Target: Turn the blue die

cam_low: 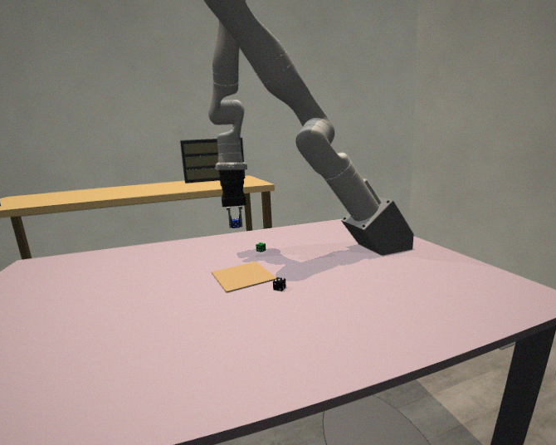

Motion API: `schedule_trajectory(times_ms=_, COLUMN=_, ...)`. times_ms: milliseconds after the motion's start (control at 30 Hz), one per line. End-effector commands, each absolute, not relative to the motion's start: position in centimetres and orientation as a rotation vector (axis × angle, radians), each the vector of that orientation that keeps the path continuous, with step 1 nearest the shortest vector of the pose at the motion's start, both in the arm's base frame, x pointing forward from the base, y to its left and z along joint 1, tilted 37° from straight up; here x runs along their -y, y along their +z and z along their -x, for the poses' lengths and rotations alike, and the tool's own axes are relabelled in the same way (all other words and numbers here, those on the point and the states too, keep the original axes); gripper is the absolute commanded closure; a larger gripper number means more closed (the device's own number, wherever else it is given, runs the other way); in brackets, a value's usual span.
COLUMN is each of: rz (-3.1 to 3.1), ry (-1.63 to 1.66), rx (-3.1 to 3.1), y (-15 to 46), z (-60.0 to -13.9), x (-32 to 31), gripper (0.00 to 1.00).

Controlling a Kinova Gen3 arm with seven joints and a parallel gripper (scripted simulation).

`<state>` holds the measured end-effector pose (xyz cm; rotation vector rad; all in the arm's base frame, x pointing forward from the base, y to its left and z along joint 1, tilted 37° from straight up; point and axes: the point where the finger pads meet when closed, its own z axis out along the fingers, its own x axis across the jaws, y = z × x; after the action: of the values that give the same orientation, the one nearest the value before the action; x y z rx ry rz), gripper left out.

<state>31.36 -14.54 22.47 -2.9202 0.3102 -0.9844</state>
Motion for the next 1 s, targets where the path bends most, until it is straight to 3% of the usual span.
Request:
schedule_trajectory(times_ms=0, rz=2.925, ry=-0.985, rx=-0.295, y=22.5, z=-31.4, x=14.5, gripper=0.51)
schedule_trajectory(times_ms=367, rz=3.008, ry=-0.962, rx=0.045, y=21.9, z=-31.2, x=12.6, gripper=0.51)
schedule_trajectory(times_ms=967, rz=2.895, ry=-0.805, rx=1.621, y=20.6, z=-30.8, x=7.0, gripper=0.51)
